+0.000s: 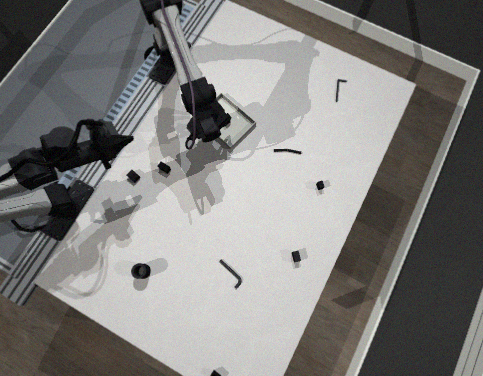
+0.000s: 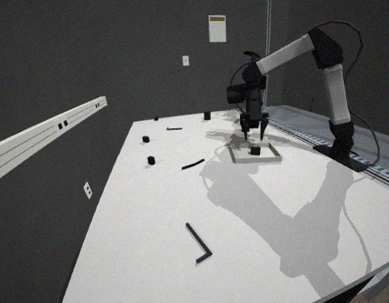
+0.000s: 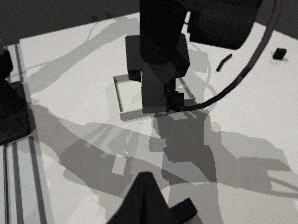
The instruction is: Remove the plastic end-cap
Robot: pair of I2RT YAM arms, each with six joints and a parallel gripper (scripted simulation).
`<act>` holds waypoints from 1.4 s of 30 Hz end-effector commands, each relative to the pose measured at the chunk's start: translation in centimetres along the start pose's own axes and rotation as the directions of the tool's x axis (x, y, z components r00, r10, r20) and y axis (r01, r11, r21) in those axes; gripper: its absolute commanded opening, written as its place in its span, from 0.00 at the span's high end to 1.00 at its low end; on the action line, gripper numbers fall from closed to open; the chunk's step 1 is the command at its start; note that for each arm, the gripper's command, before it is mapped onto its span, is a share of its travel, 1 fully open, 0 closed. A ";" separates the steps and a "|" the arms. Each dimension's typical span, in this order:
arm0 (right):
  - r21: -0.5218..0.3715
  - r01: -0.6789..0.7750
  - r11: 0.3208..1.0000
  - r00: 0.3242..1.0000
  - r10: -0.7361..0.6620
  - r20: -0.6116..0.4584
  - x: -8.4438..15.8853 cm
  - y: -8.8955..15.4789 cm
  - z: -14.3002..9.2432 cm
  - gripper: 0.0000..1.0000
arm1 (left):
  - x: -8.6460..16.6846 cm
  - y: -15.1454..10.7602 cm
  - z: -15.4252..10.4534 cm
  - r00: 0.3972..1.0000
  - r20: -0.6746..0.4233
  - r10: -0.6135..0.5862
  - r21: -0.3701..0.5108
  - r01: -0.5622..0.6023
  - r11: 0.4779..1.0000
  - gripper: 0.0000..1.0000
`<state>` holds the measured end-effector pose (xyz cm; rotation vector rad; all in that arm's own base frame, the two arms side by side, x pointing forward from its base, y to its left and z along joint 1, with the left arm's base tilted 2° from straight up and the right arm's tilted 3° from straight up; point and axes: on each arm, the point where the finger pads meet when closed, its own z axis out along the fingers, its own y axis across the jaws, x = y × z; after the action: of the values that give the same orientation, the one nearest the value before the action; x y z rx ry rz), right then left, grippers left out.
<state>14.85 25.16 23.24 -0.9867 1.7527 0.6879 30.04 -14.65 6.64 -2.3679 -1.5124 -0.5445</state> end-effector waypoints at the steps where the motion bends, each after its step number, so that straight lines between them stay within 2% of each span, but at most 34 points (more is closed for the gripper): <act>1: -0.006 -0.004 1.000 0.999 0.004 0.046 -1.5 0.0 -0.7 1.00 | 0.5 -0.2 -3.7 1.000 0.018 -0.023 -0.025 0.024 0.999 0.42; 4: -0.008 -0.004 1.000 0.998 0.004 0.055 -1.7 0.1 -0.7 1.00 | 0.3 -0.4 -4.2 1.000 0.014 -0.023 0.000 0.023 1.000 0.40; 6: 0.001 -0.006 1.000 0.996 0.006 0.084 -2.8 -0.2 -1.0 1.00 | 0.5 -0.5 -5.5 0.996 0.043 -0.081 -0.009 0.082 0.997 0.40; 9: 0.028 -0.014 1.000 0.995 0.011 0.097 -3.4 -1.0 -0.9 1.00 | 0.4 -0.4 -5.8 0.972 0.103 -0.212 -0.003 0.213 0.977 0.40; 13: 0.114 -0.043 0.993 0.991 0.027 0.134 -5.1 -3.7 -1.0 1.00 | 1.0 -0.9 -6.6 0.869 0.205 -0.450 0.046 0.451 0.892 0.40; 17: 0.198 -0.073 0.978 0.985 0.040 0.167 -6.6 -6.6 -1.3 1.00 | 1.8 -1.2 -7.2 0.738 0.275 -0.616 0.092 0.617 0.781 0.40; 19: 0.198 -0.073 0.978 0.985 0.040 0.167 -6.6 -6.6 -1.3 1.00 | 1.8 -1.2 -7.2 0.738 0.275 -0.616 0.092 0.617 0.781 0.40; 26: 0.371 -0.139 0.918 0.969 0.048 0.244 -9.6 -13.0 -2.9 1.00 | 3.5 -2.0 -8.6 0.426 0.364 -0.828 0.208 0.830 0.518 0.40; 34: 0.575 -0.219 0.788 0.945 0.025 0.326 -12.3 -21.4 -6.9 1.00 | 5.3 -3.0 -10.0 0.044 0.397 -0.917 0.347 0.917 0.195 0.40; 36: 0.575 -0.219 0.788 0.945 0.025 0.326 -12.3 -21.4 -6.9 1.00 | 5.3 -3.0 -10.0 0.044 0.397 -0.917 0.347 0.917 0.195 0.40; 39: 0.651 -0.250 0.717 0.934 0.002 0.356 -13.3 -24.8 -9.3 1.00 | 6.0 -3.3 -10.5 -0.099 0.397 -0.912 0.399 0.914 0.075 0.40; 42: 0.720 -0.280 0.635 0.926 -0.019 0.378 -13.8 -28.1 -12.0 1.00 | 6.6 -3.9 -10.8 -0.203 0.393 -0.897 0.434 0.901 -0.014 0.40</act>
<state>34.51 7.75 35.91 -0.1804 1.6607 0.1720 26.85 -12.25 18.03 -0.9760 -3.3216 0.0190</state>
